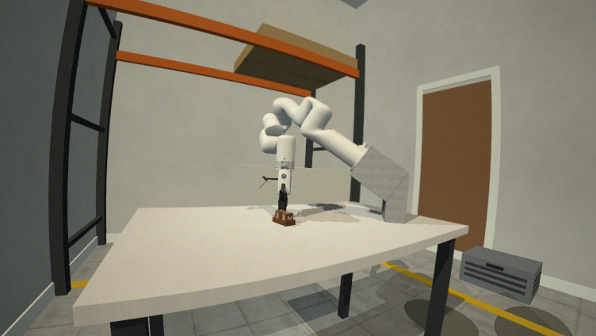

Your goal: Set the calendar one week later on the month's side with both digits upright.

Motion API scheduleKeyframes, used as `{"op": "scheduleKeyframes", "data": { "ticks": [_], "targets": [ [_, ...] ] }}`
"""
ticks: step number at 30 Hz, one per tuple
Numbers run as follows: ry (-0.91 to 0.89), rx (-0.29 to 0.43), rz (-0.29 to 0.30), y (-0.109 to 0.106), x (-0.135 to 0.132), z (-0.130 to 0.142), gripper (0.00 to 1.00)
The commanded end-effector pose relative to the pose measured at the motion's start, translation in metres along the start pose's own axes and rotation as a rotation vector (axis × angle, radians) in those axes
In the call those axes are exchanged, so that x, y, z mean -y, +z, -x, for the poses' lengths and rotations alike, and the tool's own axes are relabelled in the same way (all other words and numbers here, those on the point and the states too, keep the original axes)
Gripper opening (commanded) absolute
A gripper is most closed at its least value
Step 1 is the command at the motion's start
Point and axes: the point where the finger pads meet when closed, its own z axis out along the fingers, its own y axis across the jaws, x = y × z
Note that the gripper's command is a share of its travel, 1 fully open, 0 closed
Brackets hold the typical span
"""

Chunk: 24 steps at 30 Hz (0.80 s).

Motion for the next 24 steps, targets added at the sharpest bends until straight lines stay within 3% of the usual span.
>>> {"op": "scheduleKeyframes", "data": {
  "ticks": [1,10,24],
  "targets": [
    [-0.001,0.0,-0.001,0.0,0.0,0.0,1.0],
    [-0.001,0.0,-0.001,-0.007,0.0,0.0,1.0],
    [-0.001,0.0,-0.001,-0.059,0.0,0.0,1.0]
  ]
}}
